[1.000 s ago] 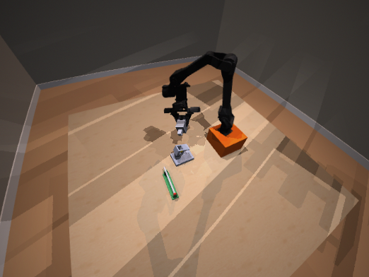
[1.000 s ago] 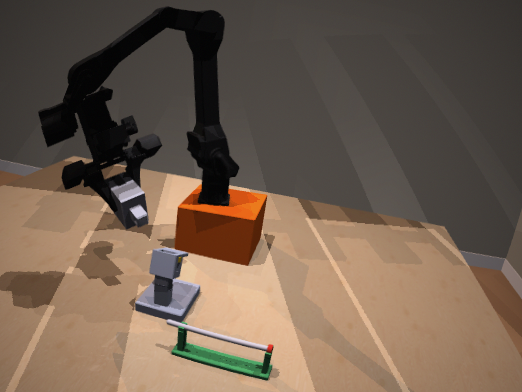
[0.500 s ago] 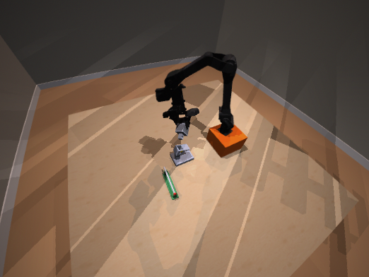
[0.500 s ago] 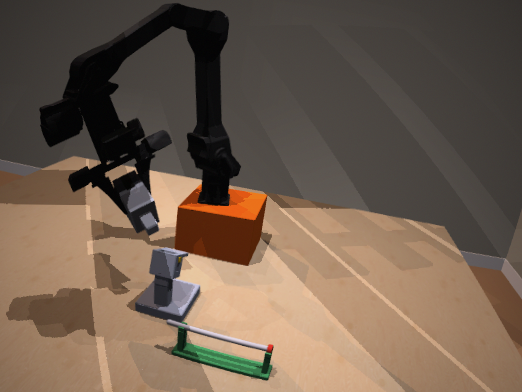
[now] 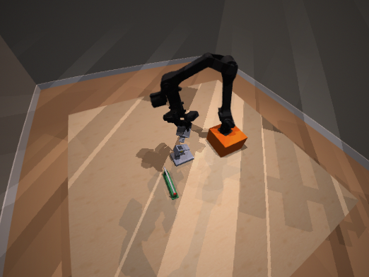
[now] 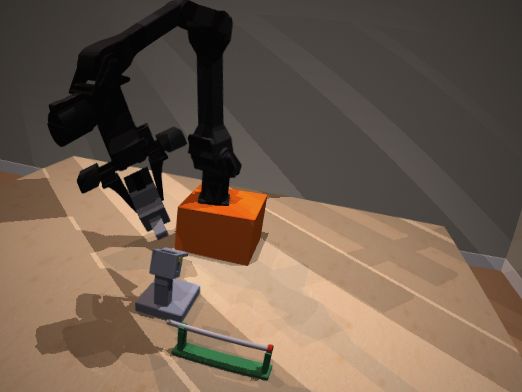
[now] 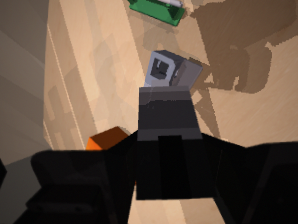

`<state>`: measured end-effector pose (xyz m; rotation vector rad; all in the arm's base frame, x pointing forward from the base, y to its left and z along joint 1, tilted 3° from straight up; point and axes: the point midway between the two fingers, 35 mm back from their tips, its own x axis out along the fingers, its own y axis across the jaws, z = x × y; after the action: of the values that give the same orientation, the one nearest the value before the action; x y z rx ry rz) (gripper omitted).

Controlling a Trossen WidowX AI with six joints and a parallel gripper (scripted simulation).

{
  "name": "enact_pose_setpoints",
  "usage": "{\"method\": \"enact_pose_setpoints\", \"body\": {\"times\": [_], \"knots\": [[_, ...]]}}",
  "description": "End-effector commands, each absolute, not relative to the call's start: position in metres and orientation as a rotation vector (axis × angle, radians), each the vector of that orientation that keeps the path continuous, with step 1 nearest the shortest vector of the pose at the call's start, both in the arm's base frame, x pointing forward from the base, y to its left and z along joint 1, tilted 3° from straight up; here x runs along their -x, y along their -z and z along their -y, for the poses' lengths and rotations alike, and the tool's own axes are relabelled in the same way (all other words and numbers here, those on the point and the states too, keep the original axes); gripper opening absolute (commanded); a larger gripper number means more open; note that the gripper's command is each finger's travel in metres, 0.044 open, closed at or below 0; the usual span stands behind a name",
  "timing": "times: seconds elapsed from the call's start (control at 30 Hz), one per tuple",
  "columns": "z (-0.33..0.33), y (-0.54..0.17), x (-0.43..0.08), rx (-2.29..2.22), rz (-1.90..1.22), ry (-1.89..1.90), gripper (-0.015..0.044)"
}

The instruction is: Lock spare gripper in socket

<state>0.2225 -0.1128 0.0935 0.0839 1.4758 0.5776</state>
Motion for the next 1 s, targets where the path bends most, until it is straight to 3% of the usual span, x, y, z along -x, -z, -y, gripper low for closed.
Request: {"method": "enact_pose_setpoints", "body": {"times": [0.0, 0.97], "knots": [[0.106, -0.099, -0.227, -0.099, -1.539, -0.533, 0.0000], [0.058, -0.127, -0.247, -0.100, -1.856, -0.070, 0.0000]]}}
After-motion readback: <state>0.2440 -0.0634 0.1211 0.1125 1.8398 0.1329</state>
